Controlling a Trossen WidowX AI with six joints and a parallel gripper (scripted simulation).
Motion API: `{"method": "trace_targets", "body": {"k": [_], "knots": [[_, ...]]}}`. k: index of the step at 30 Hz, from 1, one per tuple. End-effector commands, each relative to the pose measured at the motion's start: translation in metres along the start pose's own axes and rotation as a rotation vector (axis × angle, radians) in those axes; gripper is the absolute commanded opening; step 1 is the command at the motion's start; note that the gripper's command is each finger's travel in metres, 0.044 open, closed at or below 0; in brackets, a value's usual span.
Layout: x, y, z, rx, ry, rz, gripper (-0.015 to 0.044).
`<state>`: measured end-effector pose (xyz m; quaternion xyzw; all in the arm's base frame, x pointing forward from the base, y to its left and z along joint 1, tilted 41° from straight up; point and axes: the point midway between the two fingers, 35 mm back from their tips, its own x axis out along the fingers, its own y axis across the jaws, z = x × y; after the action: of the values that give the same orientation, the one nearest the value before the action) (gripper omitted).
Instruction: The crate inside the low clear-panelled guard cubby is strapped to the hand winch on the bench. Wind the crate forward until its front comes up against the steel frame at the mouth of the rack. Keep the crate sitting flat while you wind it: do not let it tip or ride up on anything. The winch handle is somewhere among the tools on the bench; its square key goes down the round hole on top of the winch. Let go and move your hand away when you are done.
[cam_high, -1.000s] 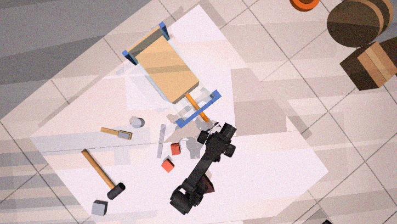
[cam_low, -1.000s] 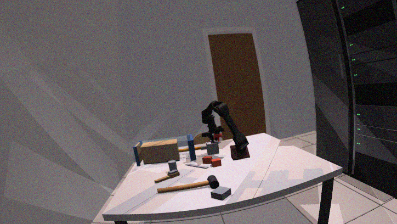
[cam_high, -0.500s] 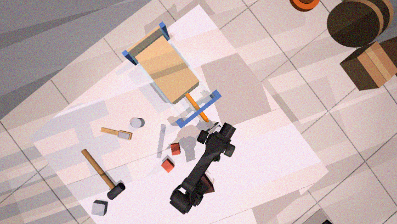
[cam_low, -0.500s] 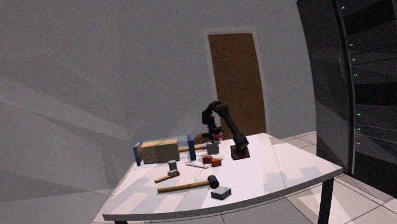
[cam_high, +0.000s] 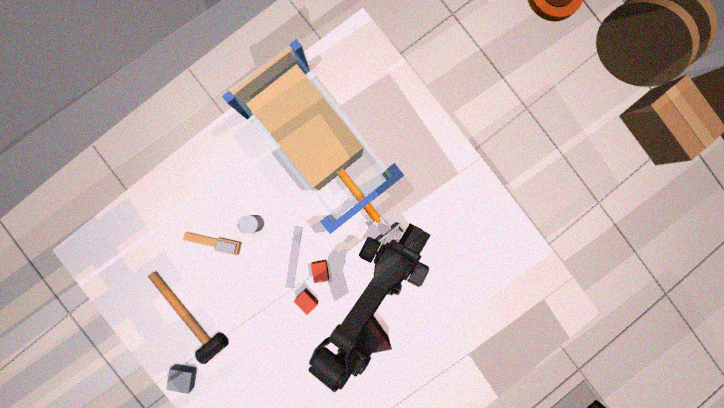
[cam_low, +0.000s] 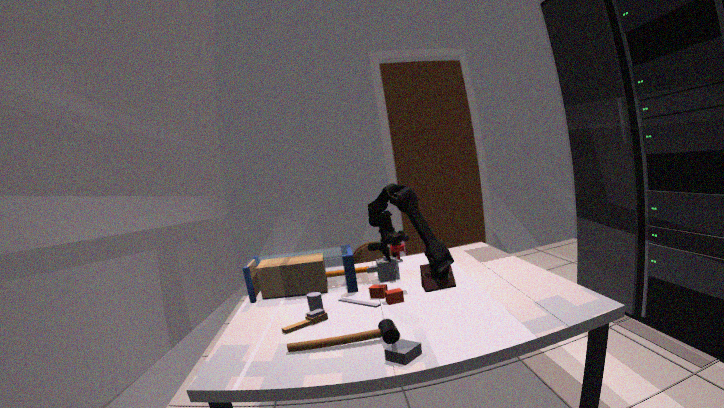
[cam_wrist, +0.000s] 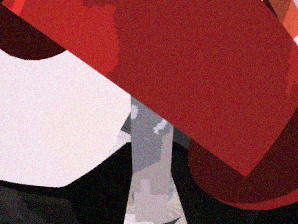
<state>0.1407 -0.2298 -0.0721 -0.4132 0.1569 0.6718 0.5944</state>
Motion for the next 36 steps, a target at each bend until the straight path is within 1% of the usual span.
{"method": "trace_targets", "body": {"k": [1, 16, 20, 36], "knots": [[0.0038, -0.0009, -0.0005, 0.01, -0.003, 0.0, 0.0], [0.0043, -0.0026, -0.0003, 0.055, -0.005, -0.004, 0.0], [0.0045, 0.0003, -0.0003, -0.008, -0.002, 0.001, 0.0], [0.0049, 0.0025, -0.0004, -0.06, 0.001, 0.005, 0.0]]}}
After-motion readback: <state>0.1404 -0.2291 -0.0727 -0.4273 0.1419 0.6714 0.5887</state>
